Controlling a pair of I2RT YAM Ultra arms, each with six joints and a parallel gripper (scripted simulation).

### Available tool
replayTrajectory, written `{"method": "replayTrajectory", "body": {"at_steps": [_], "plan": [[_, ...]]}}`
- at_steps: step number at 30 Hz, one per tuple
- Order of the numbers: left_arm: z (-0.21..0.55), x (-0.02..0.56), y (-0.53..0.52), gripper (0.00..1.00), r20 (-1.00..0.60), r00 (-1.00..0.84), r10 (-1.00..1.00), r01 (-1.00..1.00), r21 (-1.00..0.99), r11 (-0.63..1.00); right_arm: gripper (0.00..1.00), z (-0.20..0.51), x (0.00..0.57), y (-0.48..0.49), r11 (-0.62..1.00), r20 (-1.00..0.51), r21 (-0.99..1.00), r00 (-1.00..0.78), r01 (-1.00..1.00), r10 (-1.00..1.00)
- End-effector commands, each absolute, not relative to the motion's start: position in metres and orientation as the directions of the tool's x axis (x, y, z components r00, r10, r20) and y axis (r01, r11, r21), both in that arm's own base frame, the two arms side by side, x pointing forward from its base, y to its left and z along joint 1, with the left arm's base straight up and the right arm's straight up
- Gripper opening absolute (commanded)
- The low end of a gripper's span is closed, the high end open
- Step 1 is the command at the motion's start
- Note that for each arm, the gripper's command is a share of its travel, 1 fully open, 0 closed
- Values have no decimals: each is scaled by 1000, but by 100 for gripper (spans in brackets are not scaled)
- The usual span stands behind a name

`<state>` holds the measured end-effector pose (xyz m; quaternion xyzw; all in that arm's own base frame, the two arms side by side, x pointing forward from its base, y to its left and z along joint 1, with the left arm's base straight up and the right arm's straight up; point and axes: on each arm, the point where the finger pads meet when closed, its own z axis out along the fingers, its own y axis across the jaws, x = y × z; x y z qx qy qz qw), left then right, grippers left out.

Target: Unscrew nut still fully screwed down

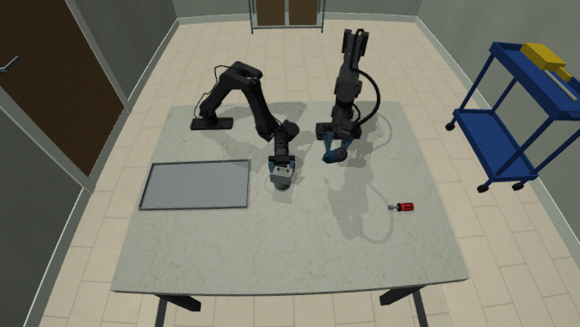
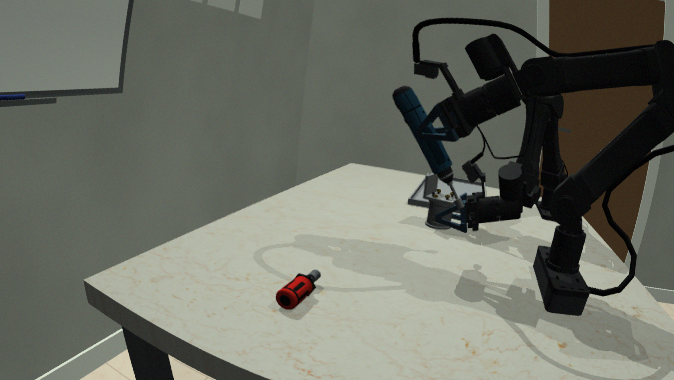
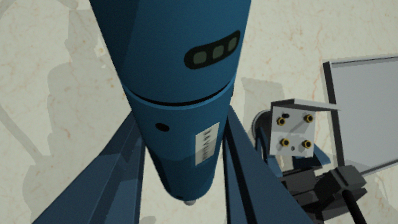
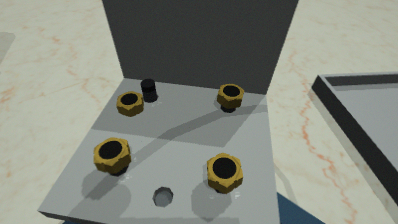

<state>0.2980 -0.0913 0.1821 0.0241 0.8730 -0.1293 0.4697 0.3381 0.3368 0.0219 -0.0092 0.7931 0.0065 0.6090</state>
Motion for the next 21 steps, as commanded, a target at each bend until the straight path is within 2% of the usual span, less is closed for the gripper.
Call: {"method": "replayTrajectory", "body": {"at_steps": [1, 10, 13, 18, 21], "plan": [[231, 308, -95, 42, -884, -446, -138, 184, -241, 953, 59, 37, 345, 343, 999, -972, 40, -234, -11, 36], [197, 319, -59, 42, -786, -576, -223, -5, -270, 963, 59, 37, 345, 343, 999, -972, 40, -234, -11, 36], [193, 324, -48, 42, -765, -590, -259, -58, -280, 958, 59, 37, 345, 343, 999, -972, 40, -234, -11, 36], [208, 322, -51, 42, -791, -553, -261, -35, -291, 956, 59, 37, 345, 343, 999, -972, 40, -234, -11, 36], [191, 327, -36, 42, -747, -593, -300, -117, -289, 950, 59, 37, 345, 343, 999, -972, 40, -234, -11, 36]]}}
